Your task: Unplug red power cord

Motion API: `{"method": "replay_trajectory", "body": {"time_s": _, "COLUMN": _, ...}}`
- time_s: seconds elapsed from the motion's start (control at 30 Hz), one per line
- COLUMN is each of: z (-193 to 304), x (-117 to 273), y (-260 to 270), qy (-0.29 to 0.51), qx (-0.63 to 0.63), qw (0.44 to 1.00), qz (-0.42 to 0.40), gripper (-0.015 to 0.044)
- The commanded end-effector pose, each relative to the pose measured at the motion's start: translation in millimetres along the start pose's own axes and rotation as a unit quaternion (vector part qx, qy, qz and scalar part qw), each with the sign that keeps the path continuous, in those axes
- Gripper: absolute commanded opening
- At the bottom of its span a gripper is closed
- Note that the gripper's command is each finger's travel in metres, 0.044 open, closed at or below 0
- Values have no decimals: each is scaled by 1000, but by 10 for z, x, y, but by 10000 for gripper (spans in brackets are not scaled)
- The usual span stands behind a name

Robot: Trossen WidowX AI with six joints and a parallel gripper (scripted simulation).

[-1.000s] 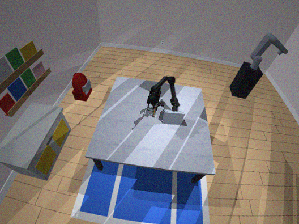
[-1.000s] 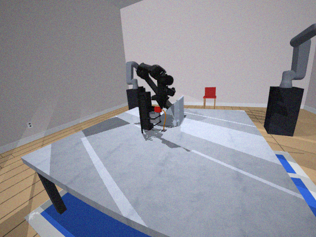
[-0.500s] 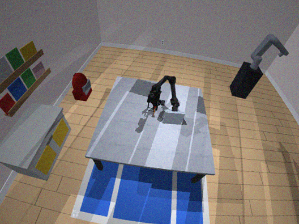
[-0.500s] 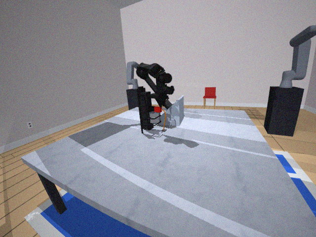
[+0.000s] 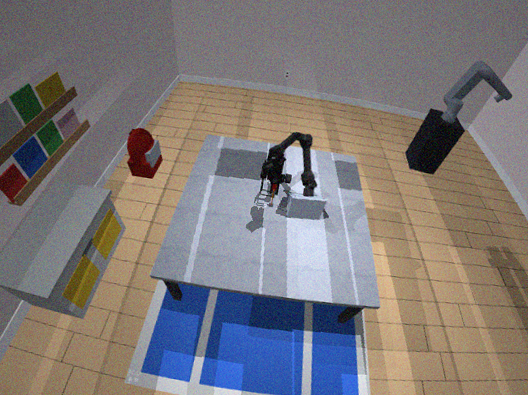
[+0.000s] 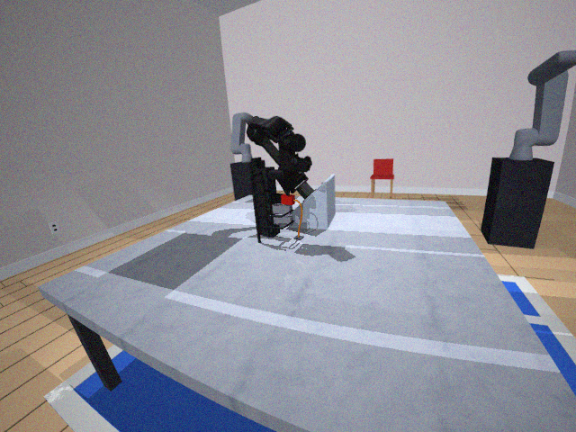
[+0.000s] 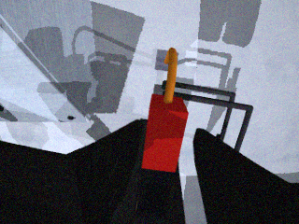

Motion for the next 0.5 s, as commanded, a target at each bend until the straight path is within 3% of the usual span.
{"method": "replay_trajectory", "body": {"time_s": 0.0, "z": 39, "x": -6, "y": 17, "qy": 2, "qx": 4, "qw": 1000, "qz": 0, "gripper": 160}}
{"method": "replay_trajectory", "body": {"time_s": 0.43, "z": 40, "x": -126, "y": 17, "qy": 3, "qx": 3, "qw": 1000, "qz": 0, "gripper": 160}}
{"method": "replay_trajectory", "body": {"time_s": 0.47, "z": 36, "x": -99, "y": 12, "qy": 1, "qx": 0, "qw": 1000, "qz": -1, "gripper": 134}}
Point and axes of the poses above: the point midway between the two fingers, 35 mm back from their tips, its own x axis back along the fingers, its own y axis across the jaws, z = x × y, the point moved 2 cm from there along x, back along the fingers, and after that the axes turned 10 degrees about x, right-handed, at the moved point
